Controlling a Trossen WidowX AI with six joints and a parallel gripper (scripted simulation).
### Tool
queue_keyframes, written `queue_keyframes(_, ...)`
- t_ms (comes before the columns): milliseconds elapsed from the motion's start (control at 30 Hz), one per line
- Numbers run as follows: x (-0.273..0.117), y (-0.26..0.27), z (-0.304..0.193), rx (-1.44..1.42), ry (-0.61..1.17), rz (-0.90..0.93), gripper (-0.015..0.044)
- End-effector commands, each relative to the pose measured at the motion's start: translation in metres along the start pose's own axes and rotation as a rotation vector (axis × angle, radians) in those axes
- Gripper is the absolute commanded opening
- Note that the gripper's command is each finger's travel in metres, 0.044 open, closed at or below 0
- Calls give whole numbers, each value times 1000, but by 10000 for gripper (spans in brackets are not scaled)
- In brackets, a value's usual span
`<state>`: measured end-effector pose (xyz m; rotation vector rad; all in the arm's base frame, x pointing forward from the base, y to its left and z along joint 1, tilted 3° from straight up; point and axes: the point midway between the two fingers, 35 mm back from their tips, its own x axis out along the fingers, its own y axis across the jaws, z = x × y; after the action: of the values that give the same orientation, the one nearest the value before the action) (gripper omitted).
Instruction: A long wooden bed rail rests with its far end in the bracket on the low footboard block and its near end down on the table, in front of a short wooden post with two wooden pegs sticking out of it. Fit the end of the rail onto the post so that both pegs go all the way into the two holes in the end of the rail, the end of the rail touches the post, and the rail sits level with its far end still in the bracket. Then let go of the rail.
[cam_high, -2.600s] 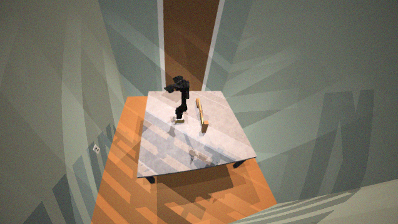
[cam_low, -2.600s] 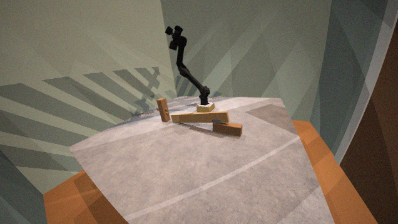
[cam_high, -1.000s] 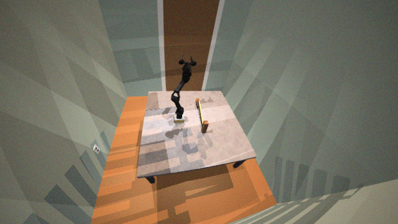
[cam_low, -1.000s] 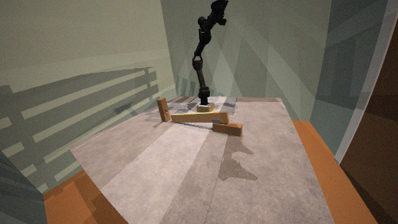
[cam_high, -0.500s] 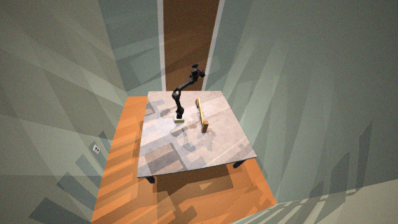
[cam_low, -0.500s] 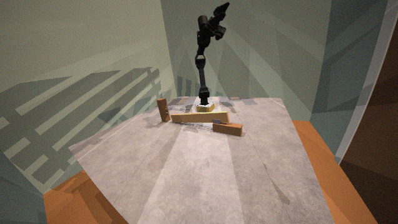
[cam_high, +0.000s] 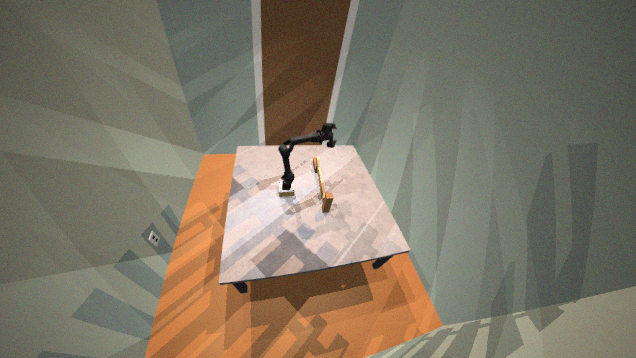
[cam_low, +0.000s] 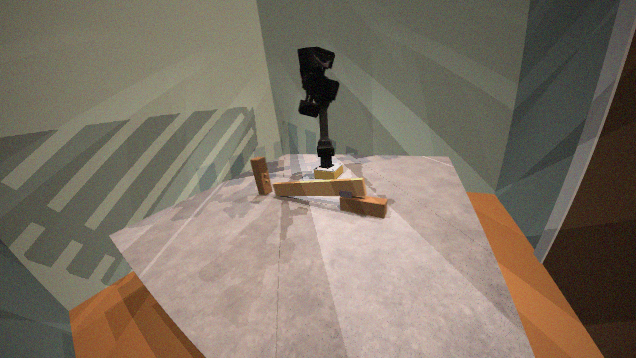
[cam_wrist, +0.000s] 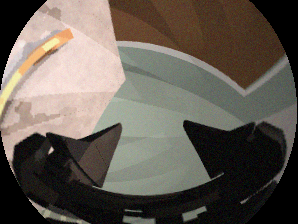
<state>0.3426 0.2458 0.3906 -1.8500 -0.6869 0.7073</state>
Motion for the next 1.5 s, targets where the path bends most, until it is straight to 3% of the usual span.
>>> queue_keyframes(0,4,74,-21,132,48,235,440)
queue_keyframes(300,-31,218,-42,417,145,706,440)
queue_keyframes(700,-142,354,-10,870,251,1352,440)
queue_keyframes(1467,-145,375,-4,893,255,1386,440)
